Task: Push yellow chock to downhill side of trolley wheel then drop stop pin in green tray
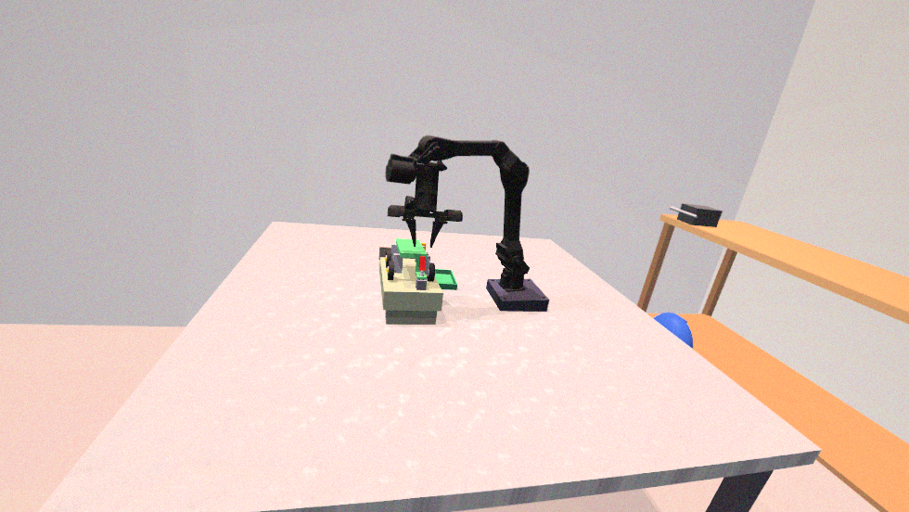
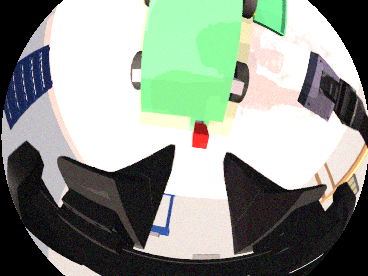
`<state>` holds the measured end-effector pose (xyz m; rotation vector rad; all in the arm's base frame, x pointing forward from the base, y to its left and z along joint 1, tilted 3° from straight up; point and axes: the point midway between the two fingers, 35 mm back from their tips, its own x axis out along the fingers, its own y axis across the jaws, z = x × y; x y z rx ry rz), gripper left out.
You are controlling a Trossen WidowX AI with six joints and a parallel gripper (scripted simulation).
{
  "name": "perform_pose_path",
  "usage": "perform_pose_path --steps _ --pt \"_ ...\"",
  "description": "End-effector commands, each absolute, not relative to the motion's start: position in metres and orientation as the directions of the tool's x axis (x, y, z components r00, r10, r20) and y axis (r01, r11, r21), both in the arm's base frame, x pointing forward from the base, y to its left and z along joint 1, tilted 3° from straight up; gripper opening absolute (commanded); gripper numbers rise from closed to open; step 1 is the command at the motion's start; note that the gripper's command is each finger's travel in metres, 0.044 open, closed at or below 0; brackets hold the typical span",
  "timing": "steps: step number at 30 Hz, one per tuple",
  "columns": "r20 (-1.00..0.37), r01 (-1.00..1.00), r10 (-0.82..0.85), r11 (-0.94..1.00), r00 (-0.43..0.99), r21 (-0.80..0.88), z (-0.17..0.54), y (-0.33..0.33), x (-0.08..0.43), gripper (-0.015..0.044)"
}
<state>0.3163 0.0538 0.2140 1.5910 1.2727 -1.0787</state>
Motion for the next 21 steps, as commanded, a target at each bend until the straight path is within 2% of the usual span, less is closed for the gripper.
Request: perform_pose_path --steps 1,21 --pt "-0.948 0.984 0.294 -0.157 0.123 0.079 0.209 0.056 0.317 0.0190" --pt "-0.948 0.984 0.295 -0.157 0.123 0.079 0.185 0.064 0.320 0.0190"
